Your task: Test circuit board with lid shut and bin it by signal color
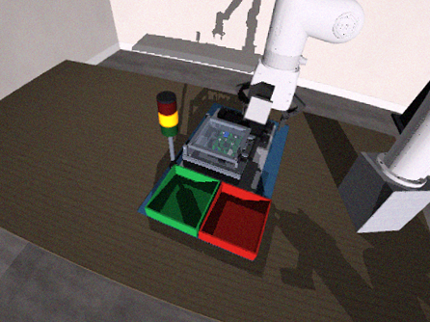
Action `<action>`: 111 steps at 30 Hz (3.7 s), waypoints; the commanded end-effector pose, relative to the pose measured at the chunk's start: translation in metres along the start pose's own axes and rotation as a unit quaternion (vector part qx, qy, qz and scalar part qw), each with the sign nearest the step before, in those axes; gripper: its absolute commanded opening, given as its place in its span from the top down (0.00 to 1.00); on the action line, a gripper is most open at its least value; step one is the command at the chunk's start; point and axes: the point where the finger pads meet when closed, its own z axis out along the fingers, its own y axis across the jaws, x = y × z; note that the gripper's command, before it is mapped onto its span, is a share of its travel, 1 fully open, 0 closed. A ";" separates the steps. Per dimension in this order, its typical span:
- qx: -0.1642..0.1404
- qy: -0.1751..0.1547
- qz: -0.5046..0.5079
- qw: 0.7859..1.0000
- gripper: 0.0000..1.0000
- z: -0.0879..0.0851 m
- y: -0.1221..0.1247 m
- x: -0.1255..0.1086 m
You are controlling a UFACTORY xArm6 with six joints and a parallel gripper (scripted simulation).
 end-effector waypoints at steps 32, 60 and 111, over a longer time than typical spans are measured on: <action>-0.002 0.000 0.000 1.000 0.00 -0.001 0.001 0.000; -0.002 0.000 0.000 1.000 1.00 -0.001 0.001 0.000; -0.002 0.000 0.005 1.000 1.00 -0.012 0.001 0.000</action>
